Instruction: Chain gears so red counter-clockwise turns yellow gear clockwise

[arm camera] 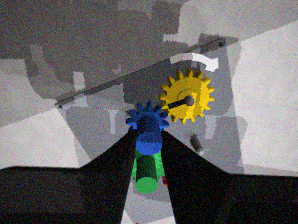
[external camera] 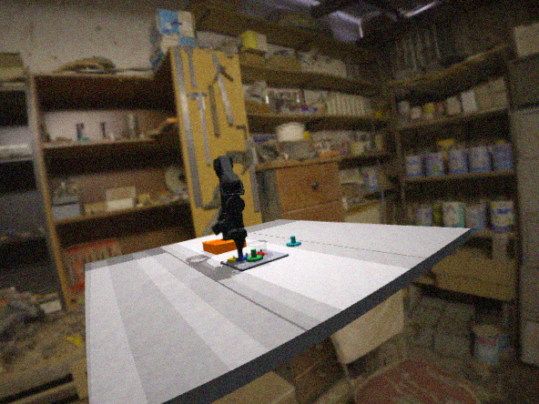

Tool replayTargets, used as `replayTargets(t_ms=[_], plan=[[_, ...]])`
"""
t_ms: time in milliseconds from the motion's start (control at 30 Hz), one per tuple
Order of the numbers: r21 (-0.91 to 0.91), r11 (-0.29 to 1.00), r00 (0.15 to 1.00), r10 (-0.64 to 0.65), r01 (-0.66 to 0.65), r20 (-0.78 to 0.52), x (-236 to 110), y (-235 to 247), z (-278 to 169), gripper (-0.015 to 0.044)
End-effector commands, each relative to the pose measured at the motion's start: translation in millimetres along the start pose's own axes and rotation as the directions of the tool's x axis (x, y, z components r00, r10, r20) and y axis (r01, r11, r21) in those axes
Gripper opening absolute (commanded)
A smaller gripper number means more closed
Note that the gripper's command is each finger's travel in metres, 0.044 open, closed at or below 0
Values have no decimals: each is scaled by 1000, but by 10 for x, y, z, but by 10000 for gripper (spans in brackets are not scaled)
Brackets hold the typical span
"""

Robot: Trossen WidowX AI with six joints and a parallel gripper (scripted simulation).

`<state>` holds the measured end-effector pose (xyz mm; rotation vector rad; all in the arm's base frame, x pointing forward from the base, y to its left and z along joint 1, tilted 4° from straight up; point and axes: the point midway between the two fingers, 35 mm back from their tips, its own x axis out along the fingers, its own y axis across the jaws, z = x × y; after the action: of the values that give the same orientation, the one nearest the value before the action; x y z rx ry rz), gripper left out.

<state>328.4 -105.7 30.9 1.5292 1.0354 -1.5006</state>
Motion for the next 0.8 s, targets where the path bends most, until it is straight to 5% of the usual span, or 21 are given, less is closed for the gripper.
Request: replayTargets(t_ms=[0, 767], plan=[[82, 997, 1000, 0, 0, 1, 7, 1, 6, 0], [-388, 921, 1000, 0, 0, 1, 50, 3, 6, 0]])
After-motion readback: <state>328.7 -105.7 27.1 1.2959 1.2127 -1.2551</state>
